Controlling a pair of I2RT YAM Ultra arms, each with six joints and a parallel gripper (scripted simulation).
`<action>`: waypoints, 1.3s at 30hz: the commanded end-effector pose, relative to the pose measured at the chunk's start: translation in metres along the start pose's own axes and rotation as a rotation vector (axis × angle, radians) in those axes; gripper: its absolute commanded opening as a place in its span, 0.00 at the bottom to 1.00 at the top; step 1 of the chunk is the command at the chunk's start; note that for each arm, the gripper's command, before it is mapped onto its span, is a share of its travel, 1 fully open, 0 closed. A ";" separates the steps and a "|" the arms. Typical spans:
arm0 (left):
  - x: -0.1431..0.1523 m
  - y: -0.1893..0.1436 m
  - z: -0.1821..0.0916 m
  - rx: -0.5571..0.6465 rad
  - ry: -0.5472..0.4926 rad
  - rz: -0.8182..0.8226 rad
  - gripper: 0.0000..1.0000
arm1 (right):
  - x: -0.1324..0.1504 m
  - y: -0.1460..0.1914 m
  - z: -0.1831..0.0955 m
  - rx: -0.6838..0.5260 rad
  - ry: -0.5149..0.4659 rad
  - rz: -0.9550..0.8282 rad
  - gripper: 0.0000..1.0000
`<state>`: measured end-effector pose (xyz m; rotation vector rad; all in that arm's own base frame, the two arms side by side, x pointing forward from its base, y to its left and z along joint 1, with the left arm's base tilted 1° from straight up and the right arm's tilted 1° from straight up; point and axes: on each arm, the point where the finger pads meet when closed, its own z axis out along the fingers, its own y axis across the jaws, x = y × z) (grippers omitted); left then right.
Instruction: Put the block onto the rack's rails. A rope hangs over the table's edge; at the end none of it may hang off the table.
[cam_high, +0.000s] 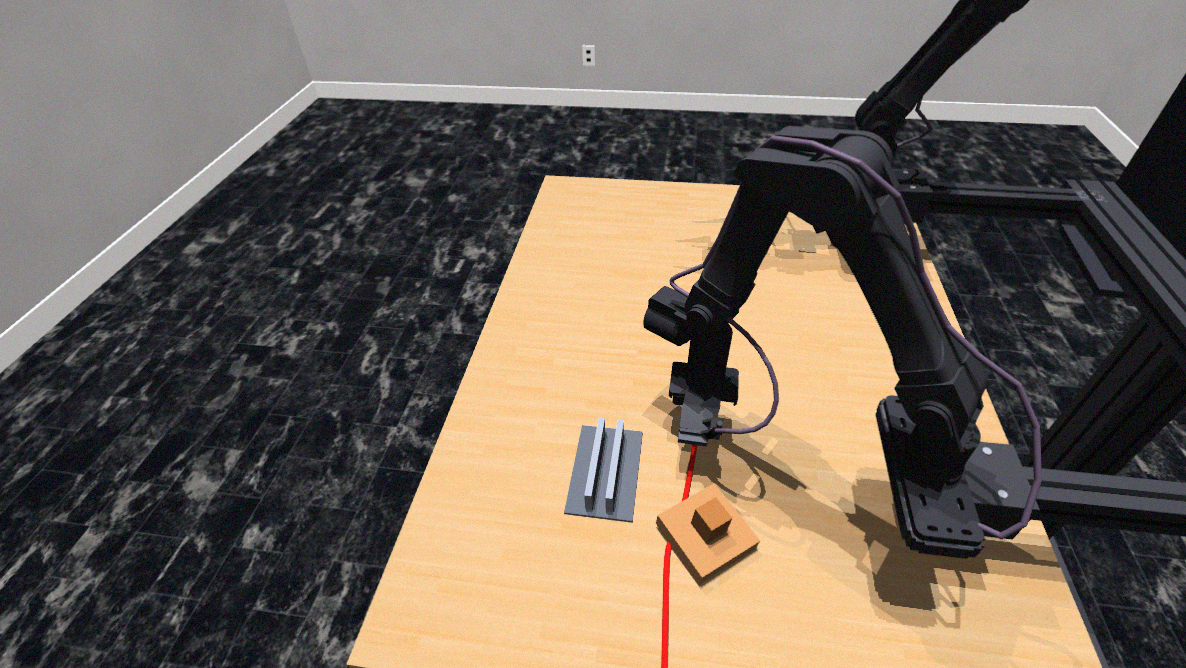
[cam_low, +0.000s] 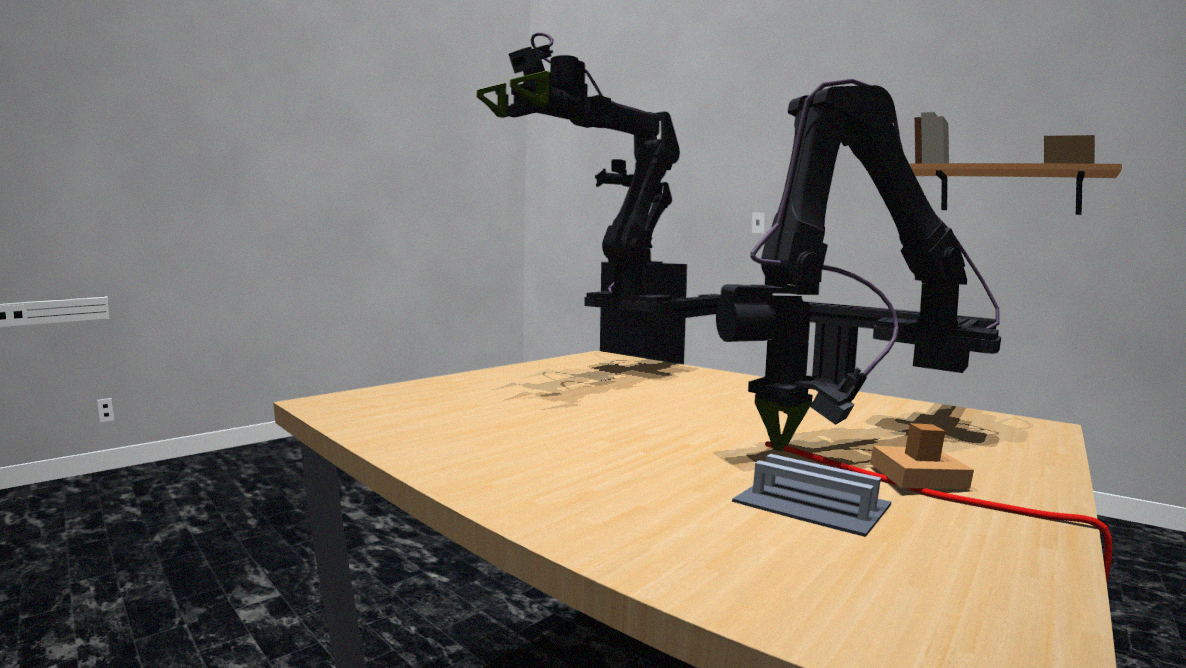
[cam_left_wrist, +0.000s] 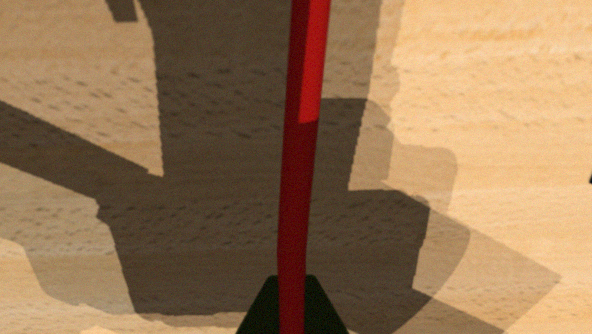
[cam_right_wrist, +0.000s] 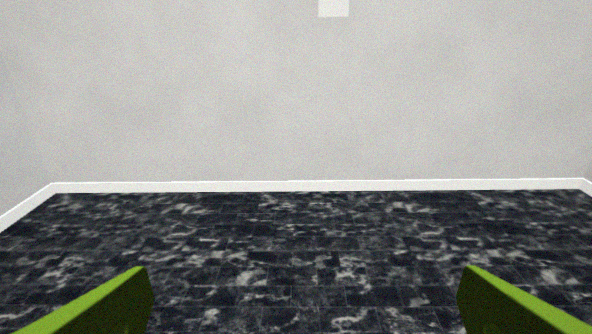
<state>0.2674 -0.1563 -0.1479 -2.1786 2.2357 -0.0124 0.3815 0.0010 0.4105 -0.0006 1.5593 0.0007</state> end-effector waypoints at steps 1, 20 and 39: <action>0.010 -0.008 -0.005 0.019 0.006 0.010 0.09 | -0.041 0.005 -0.013 -0.018 -0.102 -0.006 1.00; 0.025 -0.008 -0.003 0.017 0.008 0.048 0.09 | -0.041 0.005 -0.013 -0.018 -0.102 -0.006 1.00; 0.043 -0.016 -0.018 0.057 0.026 0.082 0.09 | -0.041 0.005 -0.013 -0.018 -0.102 -0.006 1.00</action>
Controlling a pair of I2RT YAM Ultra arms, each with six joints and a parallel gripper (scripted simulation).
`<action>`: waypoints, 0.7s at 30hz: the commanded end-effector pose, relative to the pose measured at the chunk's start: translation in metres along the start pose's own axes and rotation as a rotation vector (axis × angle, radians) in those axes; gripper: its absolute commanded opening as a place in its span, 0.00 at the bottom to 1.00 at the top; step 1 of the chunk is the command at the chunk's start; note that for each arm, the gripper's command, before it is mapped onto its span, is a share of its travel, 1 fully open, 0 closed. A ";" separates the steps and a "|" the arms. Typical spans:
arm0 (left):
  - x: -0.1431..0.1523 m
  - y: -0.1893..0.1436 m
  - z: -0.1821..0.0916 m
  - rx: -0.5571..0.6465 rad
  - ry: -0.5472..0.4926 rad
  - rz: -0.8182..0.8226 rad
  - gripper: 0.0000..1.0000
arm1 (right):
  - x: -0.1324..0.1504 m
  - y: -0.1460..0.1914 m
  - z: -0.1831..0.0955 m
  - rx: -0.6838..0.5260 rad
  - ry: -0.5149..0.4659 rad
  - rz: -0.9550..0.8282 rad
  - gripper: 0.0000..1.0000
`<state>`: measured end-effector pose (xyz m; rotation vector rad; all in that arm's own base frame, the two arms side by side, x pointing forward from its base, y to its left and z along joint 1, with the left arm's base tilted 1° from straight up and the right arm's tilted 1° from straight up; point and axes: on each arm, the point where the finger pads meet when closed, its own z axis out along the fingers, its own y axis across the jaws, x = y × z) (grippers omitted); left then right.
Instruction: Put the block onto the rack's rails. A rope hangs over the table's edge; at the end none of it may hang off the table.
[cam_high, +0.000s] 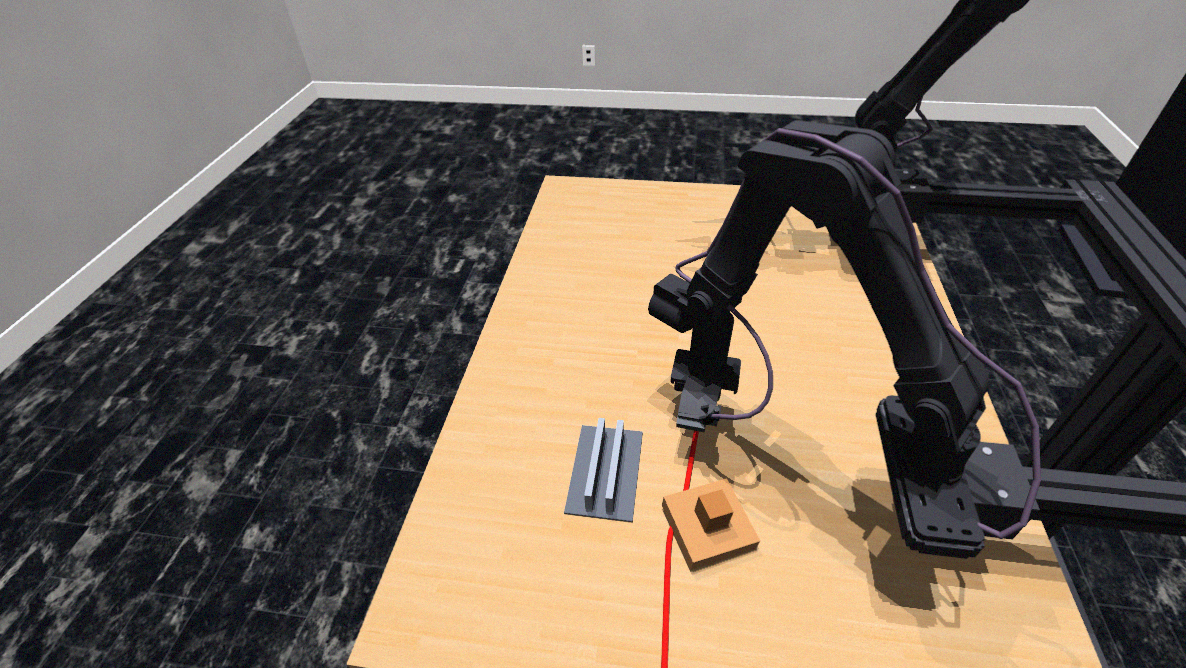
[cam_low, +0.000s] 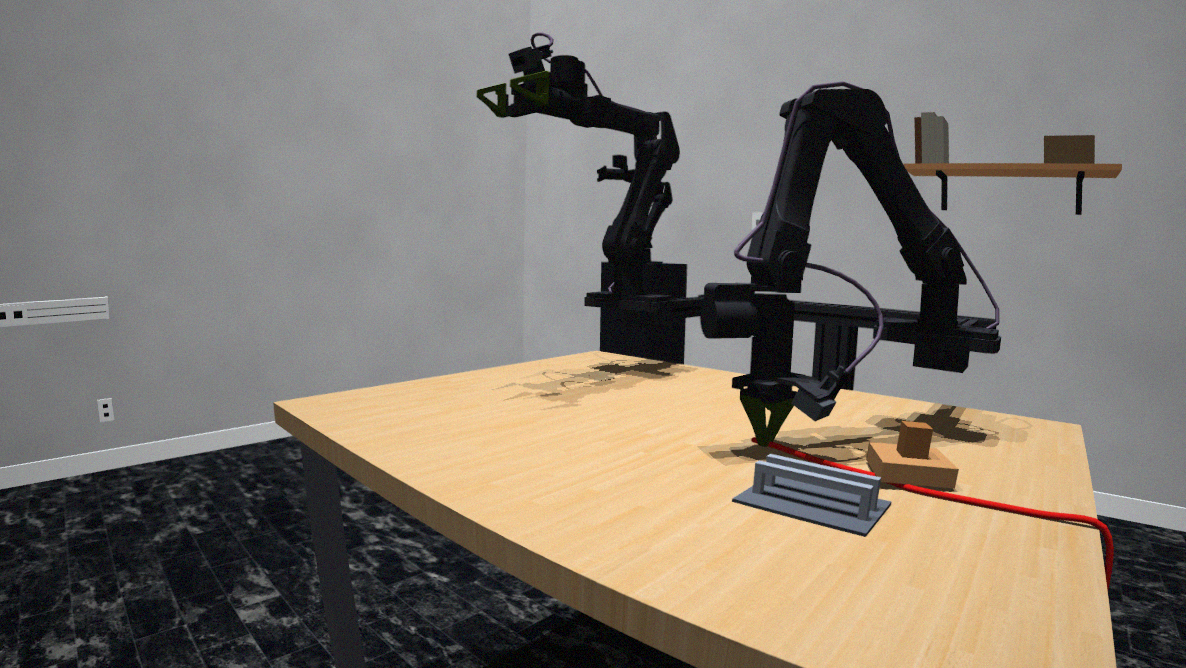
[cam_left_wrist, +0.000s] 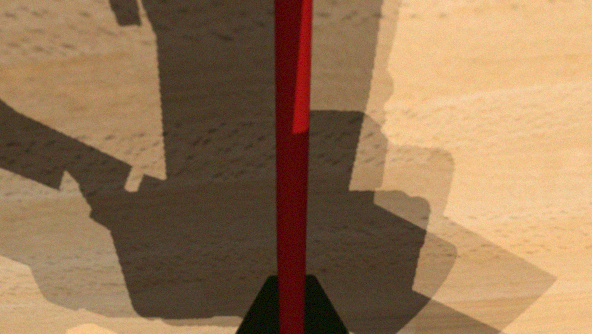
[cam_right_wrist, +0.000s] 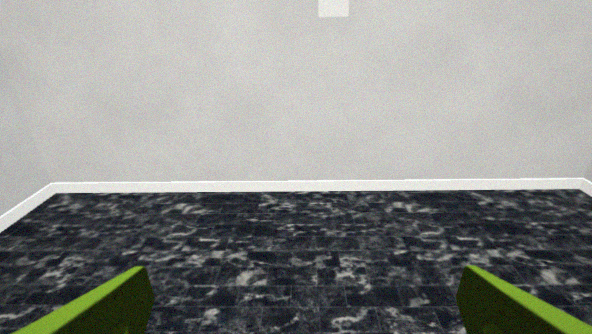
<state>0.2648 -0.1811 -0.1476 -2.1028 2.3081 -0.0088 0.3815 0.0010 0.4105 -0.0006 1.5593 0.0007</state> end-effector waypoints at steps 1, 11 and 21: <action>0.017 -0.019 -0.016 0.058 0.023 0.016 0.09 | -0.041 0.005 -0.013 -0.018 -0.102 -0.006 1.00; 0.020 -0.012 -0.006 0.031 0.006 0.036 0.09 | -0.041 0.005 -0.013 -0.018 -0.102 -0.006 1.00; 0.024 -0.006 -0.002 0.018 -0.003 0.054 0.09 | -0.041 0.005 -0.013 -0.018 -0.102 -0.006 1.00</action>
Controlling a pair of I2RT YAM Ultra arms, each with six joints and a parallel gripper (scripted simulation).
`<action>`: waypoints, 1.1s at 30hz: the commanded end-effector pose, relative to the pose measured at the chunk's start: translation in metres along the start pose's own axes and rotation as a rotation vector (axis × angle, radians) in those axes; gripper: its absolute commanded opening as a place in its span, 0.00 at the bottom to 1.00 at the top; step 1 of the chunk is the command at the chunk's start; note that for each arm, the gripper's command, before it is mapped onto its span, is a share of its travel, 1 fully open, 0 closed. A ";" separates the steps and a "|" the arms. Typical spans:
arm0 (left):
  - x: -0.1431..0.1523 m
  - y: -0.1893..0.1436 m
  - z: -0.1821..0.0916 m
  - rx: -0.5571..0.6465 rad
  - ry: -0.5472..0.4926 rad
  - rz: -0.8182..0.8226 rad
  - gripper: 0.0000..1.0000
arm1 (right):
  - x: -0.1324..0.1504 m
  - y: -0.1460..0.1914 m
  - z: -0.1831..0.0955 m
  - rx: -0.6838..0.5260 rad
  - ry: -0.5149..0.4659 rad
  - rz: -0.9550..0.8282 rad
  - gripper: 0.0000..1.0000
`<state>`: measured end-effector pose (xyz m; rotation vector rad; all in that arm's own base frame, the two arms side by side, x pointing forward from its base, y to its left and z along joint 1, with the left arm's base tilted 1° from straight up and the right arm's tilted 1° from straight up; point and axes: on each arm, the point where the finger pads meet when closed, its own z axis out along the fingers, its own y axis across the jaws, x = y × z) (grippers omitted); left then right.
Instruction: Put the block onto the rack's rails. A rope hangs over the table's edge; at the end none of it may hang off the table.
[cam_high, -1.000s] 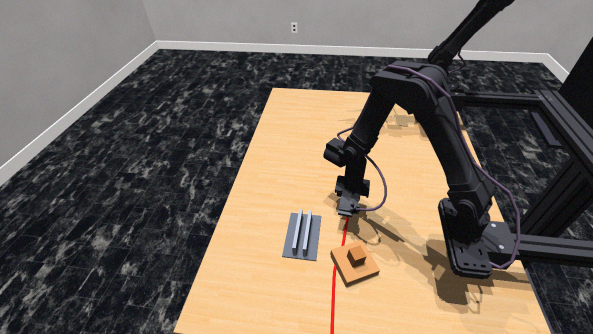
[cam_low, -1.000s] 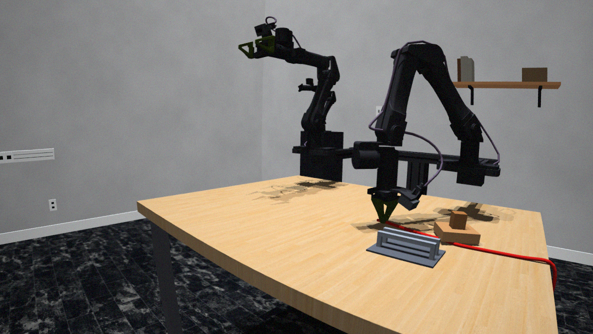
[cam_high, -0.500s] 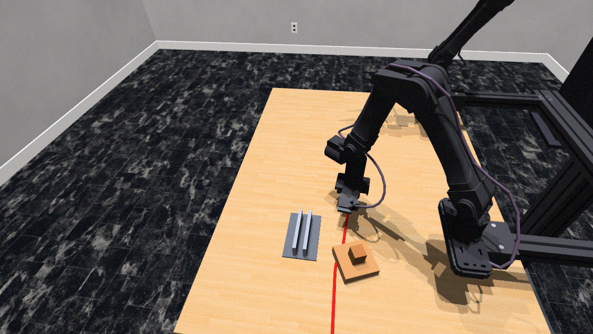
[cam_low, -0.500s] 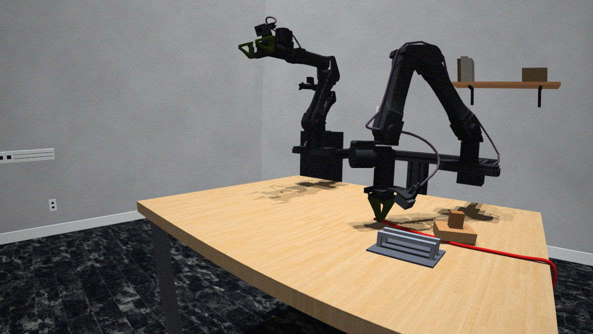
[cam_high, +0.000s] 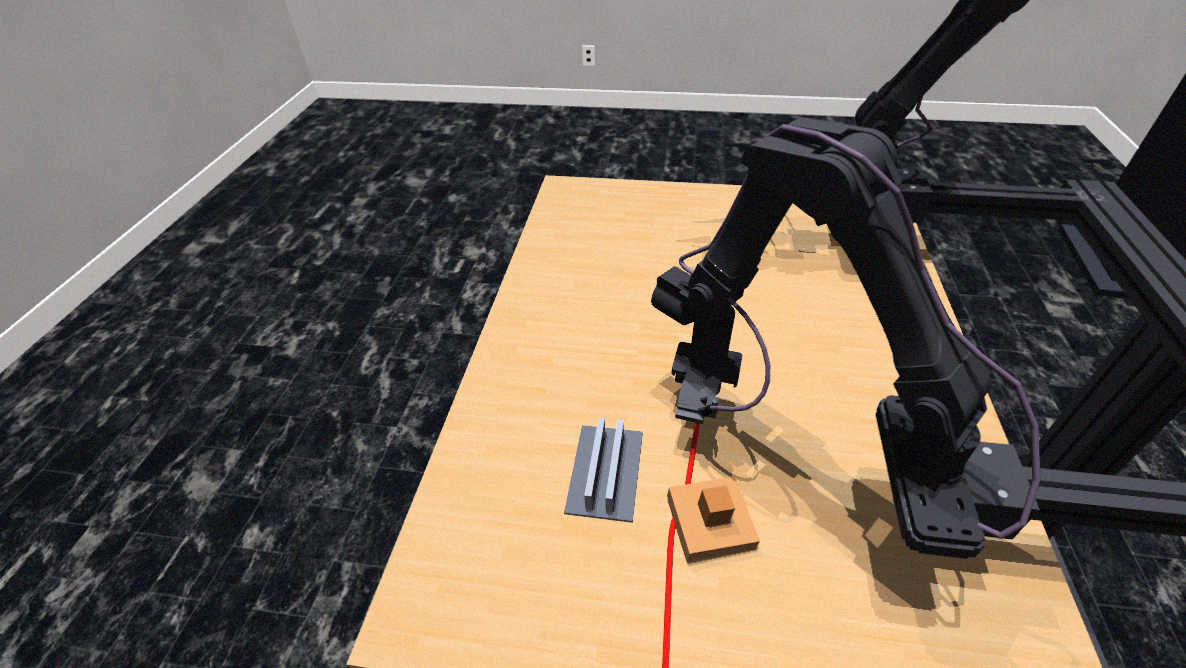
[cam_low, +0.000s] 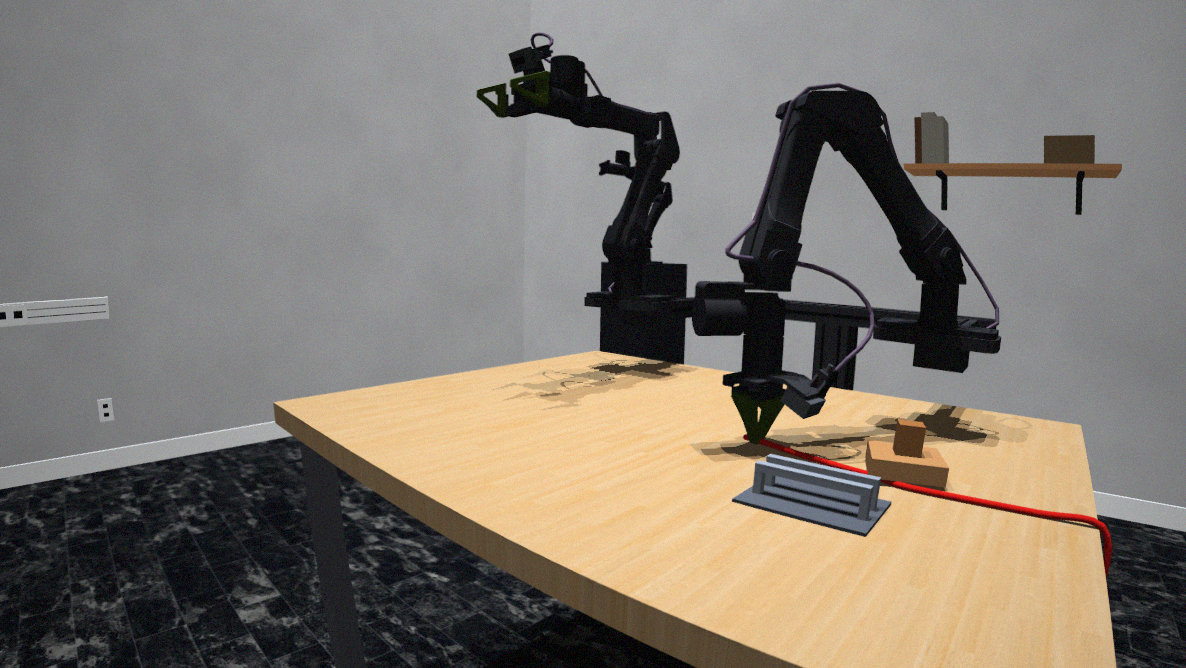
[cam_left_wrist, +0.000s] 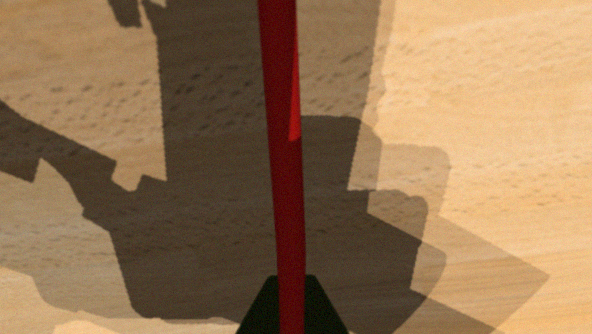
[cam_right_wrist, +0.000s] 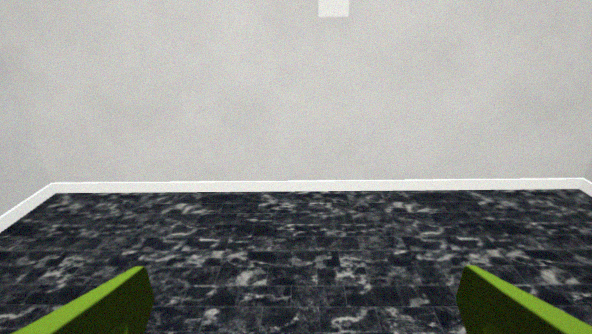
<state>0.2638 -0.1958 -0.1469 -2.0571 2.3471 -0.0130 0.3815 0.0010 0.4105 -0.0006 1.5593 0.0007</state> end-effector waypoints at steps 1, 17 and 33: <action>0.009 -0.006 -0.001 0.014 -0.004 0.017 0.09 | -0.041 0.005 -0.013 -0.018 -0.102 -0.006 1.00; 0.021 -0.007 -0.004 0.021 0.000 0.046 0.09 | -0.041 0.005 -0.013 -0.018 -0.102 -0.006 1.00; 0.032 -0.006 -0.005 0.022 0.000 0.074 0.09 | -0.041 0.005 -0.013 -0.018 -0.102 -0.006 1.00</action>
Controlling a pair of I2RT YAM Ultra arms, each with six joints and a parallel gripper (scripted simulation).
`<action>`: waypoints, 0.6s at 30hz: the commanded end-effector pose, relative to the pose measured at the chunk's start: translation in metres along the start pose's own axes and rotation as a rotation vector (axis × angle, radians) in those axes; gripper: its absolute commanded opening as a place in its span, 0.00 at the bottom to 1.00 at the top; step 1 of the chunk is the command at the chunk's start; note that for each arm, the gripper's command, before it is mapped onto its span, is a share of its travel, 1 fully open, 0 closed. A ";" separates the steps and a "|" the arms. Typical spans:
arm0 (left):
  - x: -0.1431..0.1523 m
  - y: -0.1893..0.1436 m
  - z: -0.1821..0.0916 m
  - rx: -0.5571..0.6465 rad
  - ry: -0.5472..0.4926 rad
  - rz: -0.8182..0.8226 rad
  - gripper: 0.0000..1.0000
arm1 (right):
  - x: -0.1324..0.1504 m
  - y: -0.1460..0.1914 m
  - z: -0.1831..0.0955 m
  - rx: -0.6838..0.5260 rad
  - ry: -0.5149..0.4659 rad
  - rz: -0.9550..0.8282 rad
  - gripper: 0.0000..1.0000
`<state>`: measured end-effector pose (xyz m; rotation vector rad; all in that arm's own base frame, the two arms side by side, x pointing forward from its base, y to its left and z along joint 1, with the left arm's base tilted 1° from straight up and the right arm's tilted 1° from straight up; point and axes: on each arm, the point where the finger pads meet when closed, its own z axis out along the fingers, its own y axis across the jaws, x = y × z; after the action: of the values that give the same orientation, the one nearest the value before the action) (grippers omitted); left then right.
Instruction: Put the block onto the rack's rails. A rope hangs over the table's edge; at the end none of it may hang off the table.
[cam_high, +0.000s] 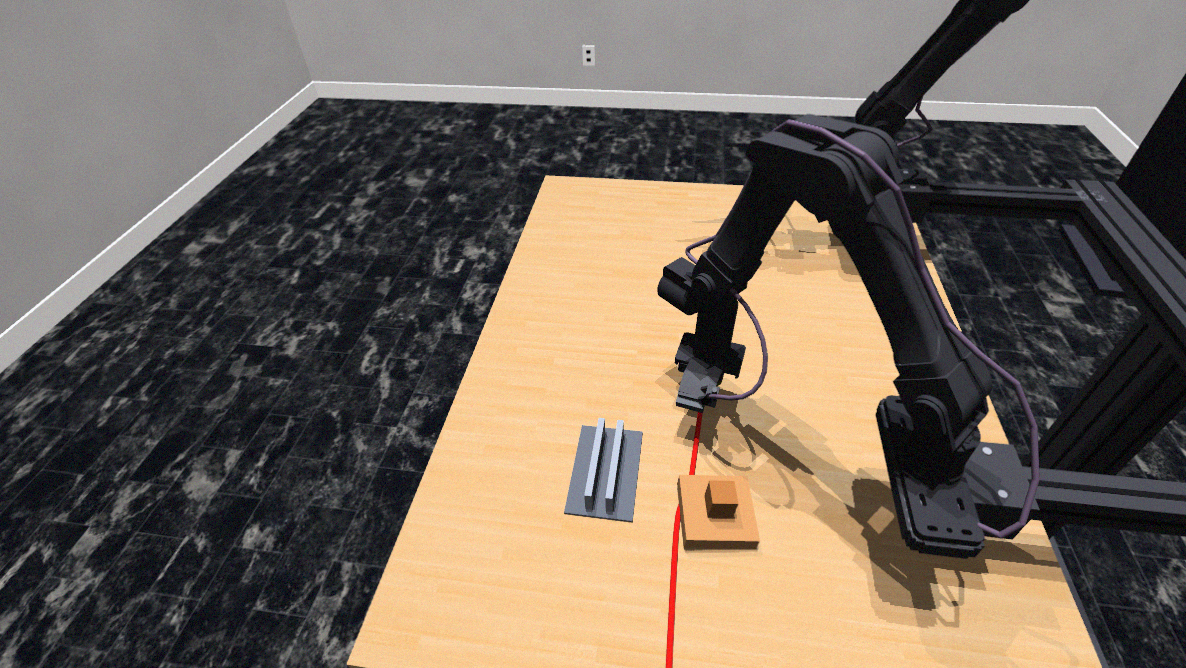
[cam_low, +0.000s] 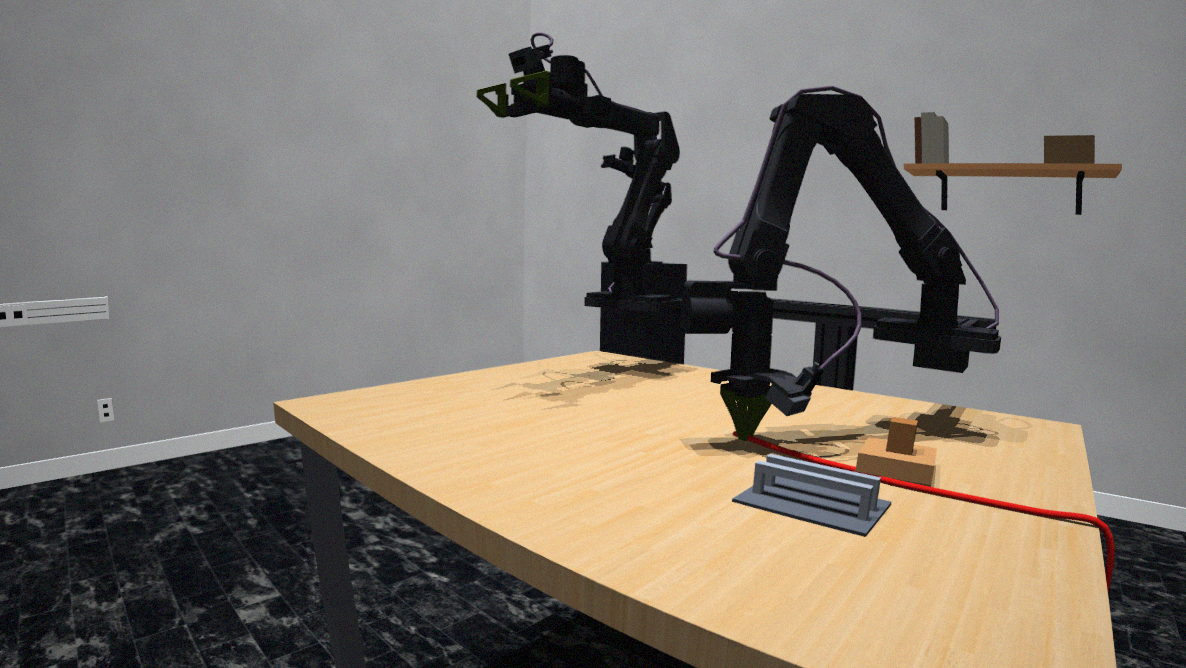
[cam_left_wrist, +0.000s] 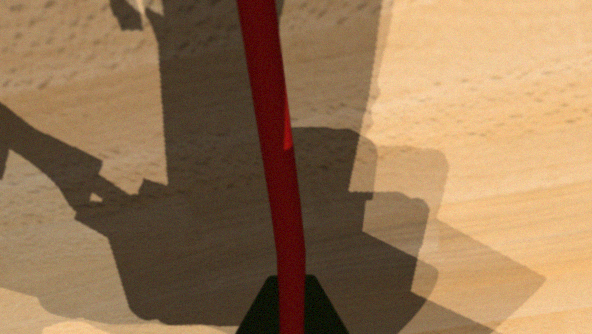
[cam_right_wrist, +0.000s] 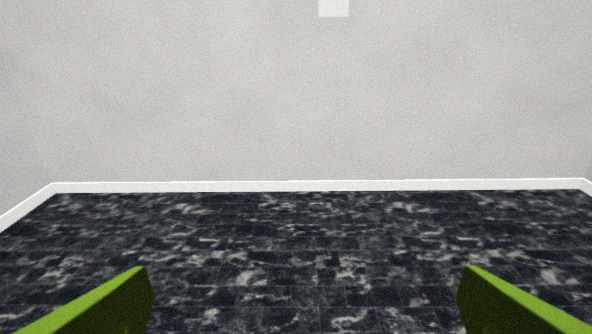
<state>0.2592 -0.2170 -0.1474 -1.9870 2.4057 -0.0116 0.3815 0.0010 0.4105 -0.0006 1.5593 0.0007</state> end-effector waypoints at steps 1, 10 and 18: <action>0.012 -0.010 -0.007 0.028 0.004 0.017 0.09 | -0.041 0.005 -0.013 -0.018 -0.102 -0.006 1.00; 0.018 -0.010 -0.009 0.031 0.006 0.032 0.09 | -0.041 0.005 -0.013 -0.018 -0.102 -0.006 1.00; 0.024 -0.019 -0.016 0.056 0.021 0.032 0.09 | -0.041 0.005 -0.013 -0.018 -0.102 -0.006 1.00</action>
<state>0.2555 -0.2263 -0.1475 -1.9532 2.4333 -0.0071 0.3815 0.0010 0.4105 -0.0006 1.5593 0.0007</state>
